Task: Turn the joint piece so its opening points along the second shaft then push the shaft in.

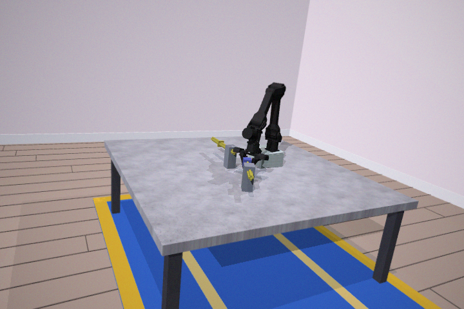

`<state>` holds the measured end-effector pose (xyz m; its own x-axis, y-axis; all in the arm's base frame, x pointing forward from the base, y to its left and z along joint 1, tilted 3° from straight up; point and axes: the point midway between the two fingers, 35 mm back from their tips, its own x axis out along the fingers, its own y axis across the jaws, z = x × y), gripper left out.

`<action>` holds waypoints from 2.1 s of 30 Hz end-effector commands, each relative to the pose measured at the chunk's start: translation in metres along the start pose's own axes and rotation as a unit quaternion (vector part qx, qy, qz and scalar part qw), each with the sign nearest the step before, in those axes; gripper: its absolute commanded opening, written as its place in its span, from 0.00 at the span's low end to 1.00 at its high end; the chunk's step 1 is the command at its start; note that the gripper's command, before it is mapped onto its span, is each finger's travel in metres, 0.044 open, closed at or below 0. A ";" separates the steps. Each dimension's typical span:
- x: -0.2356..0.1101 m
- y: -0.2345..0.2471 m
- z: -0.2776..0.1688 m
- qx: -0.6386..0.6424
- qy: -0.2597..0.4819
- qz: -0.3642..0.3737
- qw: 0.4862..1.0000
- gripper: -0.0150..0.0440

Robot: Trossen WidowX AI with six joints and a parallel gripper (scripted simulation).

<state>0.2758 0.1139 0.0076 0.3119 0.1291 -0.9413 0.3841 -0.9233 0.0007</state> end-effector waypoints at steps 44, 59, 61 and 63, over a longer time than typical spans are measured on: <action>-0.009 0.015 -0.001 -0.224 -0.121 -0.033 0.967 0.25; -0.012 0.021 -0.003 -0.320 -0.169 -0.030 0.932 0.25; -0.012 0.022 -0.004 -0.333 -0.175 -0.028 0.926 0.25; -0.013 0.023 -0.004 -0.345 -0.181 -0.027 0.921 0.25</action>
<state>0.2833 0.0938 0.0198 0.0245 -0.0457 -0.9987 0.8662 -0.4977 0.0440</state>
